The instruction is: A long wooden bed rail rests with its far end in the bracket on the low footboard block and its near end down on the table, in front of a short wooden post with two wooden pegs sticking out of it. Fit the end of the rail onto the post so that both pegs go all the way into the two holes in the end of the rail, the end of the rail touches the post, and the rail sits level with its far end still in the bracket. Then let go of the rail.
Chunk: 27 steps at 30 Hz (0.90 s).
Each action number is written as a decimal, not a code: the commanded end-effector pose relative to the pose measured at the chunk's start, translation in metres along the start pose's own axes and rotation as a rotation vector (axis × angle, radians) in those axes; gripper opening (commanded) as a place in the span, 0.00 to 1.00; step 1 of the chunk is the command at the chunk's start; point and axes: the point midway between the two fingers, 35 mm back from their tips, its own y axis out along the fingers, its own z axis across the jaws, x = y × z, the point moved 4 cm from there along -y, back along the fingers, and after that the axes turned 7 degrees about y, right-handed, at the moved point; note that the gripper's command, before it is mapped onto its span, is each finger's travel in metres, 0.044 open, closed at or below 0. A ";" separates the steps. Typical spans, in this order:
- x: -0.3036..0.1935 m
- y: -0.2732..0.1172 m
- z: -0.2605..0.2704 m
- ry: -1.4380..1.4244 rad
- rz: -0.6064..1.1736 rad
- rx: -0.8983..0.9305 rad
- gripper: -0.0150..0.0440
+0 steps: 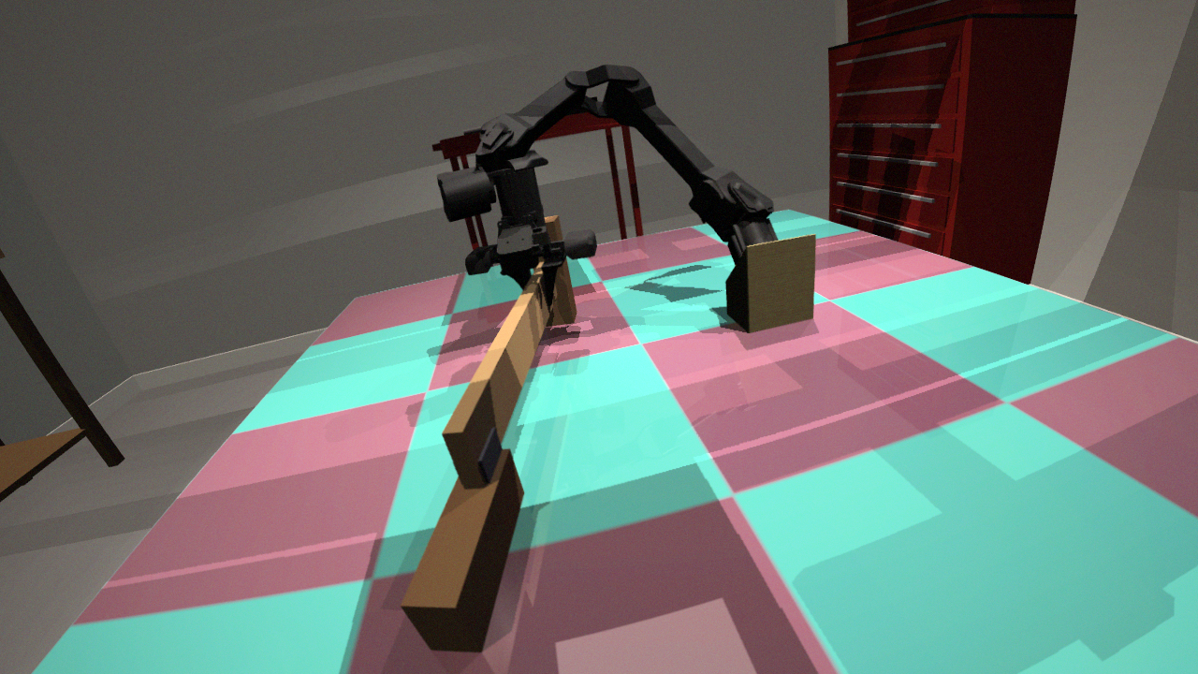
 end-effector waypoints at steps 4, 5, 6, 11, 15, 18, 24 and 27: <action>-0.002 -0.001 0.000 -0.003 -0.001 -0.002 0.25; -0.003 -0.001 0.000 -0.003 -0.001 -0.002 0.25; -0.003 -0.001 0.000 -0.003 0.000 -0.002 0.25; -0.004 -0.002 -0.001 -0.003 0.000 -0.002 0.25; -0.005 -0.002 -0.001 -0.003 0.000 -0.002 0.25; -0.005 -0.003 -0.001 -0.003 0.000 -0.002 0.25; -0.006 -0.003 -0.001 -0.003 0.000 -0.002 0.25; -0.007 -0.003 -0.001 -0.003 0.000 -0.002 0.25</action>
